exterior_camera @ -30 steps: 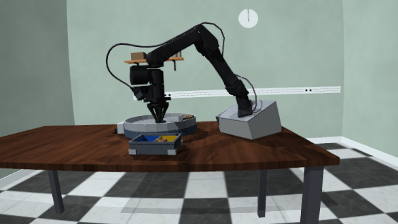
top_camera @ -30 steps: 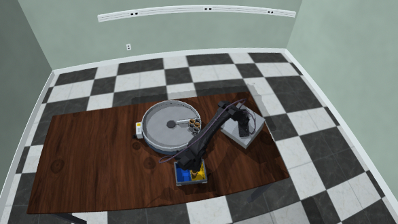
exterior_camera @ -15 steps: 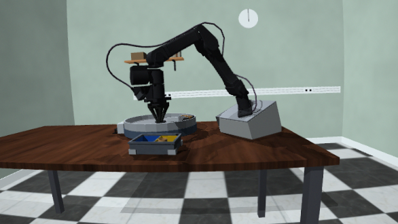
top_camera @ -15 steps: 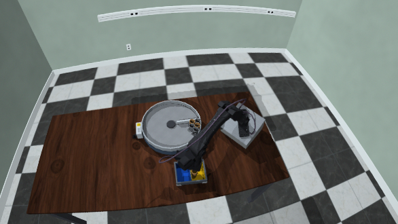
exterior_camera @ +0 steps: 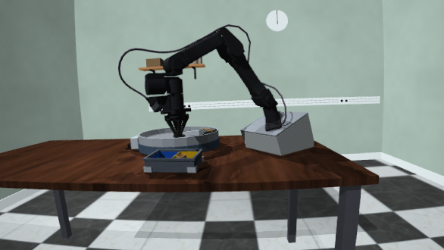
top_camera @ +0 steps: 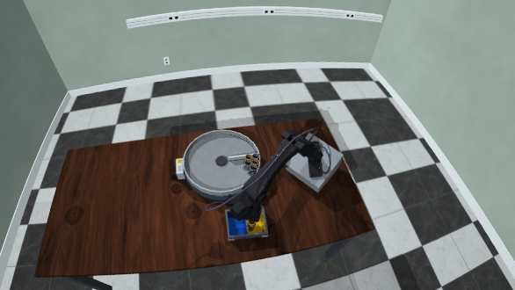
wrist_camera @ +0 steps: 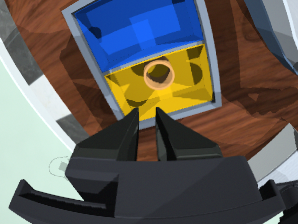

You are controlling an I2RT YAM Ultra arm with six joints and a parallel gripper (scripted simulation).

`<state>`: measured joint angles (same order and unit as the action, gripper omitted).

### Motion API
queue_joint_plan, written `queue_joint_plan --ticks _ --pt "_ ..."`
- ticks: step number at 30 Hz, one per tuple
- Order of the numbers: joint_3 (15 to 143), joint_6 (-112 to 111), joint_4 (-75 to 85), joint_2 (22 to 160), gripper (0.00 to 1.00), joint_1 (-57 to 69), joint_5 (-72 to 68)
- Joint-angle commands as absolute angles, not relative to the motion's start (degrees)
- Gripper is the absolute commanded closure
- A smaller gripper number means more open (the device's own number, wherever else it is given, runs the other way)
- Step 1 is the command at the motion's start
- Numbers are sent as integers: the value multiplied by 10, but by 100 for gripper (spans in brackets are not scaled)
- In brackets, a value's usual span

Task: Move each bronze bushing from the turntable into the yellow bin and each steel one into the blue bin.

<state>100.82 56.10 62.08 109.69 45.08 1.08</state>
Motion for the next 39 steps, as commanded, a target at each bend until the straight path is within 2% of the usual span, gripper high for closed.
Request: queue_joint_plan --ticks 1,15,24,28,33,39 --pt "1028 557 630 1076 85 443 8" --pt "1024 554 628 1074 86 441 10" --pt "909 516 582 1022 86 400 27" --pt "800 456 550 959 86 335 43" --pt "660 320 510 880 86 188 75" --pt "608 199 486 858 86 64 114"
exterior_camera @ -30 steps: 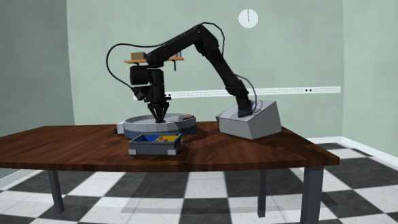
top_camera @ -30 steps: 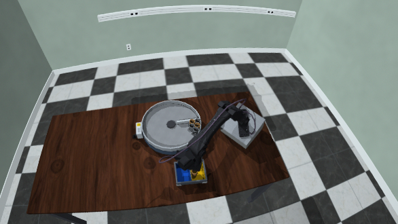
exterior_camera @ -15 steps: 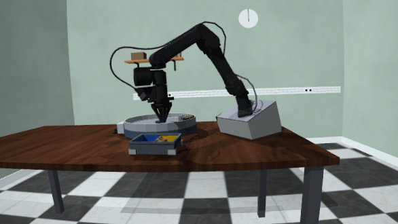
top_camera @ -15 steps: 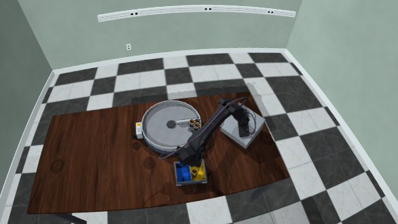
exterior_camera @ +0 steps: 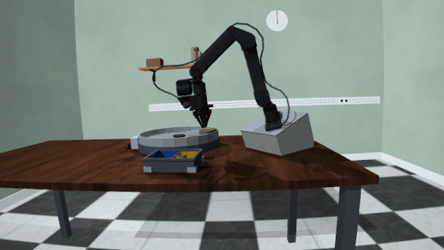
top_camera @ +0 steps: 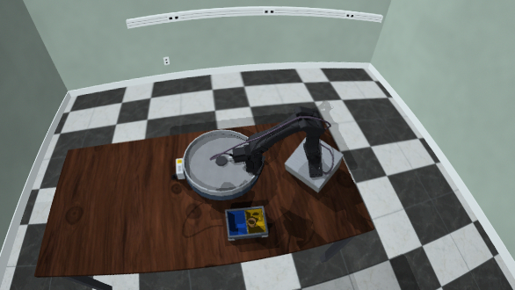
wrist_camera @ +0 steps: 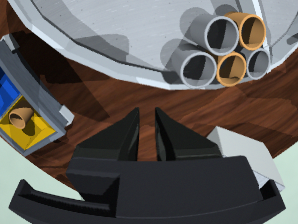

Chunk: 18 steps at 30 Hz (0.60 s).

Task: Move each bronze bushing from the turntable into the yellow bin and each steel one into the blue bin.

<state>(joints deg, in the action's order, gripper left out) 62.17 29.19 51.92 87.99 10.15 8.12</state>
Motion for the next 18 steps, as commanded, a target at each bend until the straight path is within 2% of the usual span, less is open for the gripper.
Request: queue_joint_plan --ticks 1,6,18 --pt "602 178 484 858 86 43 120" --pt "609 113 479 875 86 -20 145" --pt "605 102 480 872 86 -24 155"
